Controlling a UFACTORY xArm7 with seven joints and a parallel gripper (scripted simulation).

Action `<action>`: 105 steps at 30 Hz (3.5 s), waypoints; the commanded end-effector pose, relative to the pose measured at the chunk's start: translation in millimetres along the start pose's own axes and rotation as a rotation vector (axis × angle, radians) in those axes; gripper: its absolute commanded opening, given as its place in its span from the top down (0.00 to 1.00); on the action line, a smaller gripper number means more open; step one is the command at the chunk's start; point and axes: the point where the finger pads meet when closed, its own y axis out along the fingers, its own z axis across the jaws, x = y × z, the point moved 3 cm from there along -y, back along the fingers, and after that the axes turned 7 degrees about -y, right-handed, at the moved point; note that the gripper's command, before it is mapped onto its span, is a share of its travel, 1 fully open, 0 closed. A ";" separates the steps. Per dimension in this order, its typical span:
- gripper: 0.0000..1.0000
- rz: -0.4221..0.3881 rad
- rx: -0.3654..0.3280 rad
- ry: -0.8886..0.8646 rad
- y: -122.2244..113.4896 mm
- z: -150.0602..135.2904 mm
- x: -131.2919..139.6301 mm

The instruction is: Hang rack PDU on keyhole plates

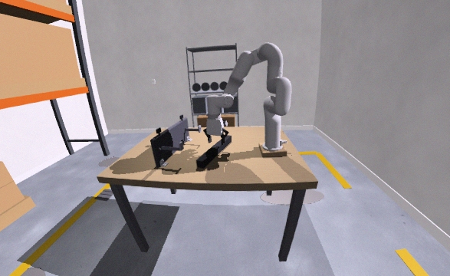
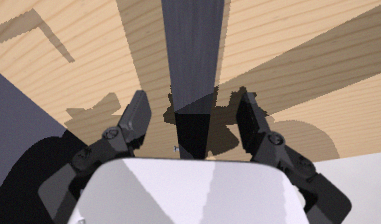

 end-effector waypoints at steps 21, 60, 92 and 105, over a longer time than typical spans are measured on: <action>0.03 -0.004 -0.002 -0.001 42.0 -2.6 1.5; 1.00 -0.004 -0.002 -0.001 41.2 -2.6 1.5; 1.00 -0.004 -0.002 -0.001 -36.0 -2.5 1.2; 1.00 -0.004 -0.002 -0.001 -47.9 -2.4 1.2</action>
